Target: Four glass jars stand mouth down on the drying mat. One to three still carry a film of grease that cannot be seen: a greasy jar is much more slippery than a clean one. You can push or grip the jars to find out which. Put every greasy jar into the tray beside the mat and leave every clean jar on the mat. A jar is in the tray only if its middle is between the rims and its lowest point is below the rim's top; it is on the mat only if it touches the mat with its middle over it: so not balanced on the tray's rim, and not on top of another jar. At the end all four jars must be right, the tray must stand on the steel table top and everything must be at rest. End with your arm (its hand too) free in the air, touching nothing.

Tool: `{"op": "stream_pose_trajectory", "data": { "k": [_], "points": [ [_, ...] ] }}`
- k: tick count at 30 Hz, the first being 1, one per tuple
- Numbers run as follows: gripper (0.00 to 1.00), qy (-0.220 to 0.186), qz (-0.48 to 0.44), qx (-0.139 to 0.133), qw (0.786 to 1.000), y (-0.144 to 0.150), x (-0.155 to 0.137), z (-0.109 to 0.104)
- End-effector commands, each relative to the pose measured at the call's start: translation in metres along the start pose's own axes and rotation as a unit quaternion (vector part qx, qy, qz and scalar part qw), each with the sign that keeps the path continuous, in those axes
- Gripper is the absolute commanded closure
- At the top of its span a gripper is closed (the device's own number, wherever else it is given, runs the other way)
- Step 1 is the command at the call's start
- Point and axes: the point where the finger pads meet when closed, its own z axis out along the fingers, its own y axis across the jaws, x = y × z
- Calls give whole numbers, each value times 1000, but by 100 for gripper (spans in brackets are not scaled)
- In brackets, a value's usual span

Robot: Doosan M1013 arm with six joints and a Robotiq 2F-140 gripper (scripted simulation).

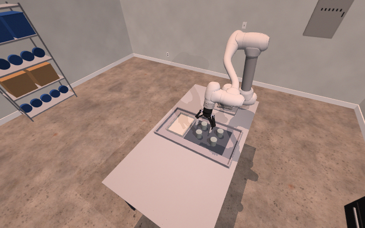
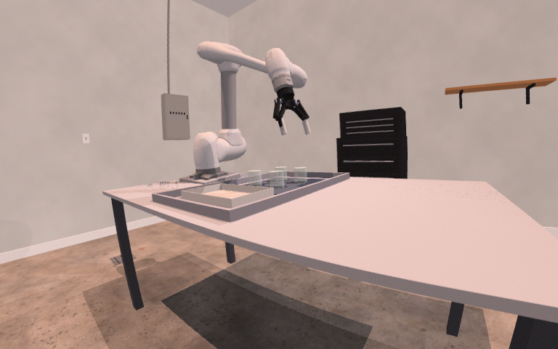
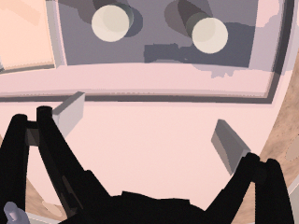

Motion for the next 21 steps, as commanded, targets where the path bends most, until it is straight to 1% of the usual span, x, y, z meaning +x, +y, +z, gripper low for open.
{"op": "stream_pose_trajectory", "data": {
  "k": [1,4,5,12,13,21],
  "points": [
    [0,14,-6,0,1000,-2,13,-1],
    [0,14,-6,0,1000,-2,13,-1],
    [0,67,-49,-1,997,-7,56,-17],
    [0,67,-49,-1,997,-7,56,-17],
    [0,119,-87,0,989,-12,100,-30],
    [0,119,-87,0,989,-12,100,-30]
  ]
}}
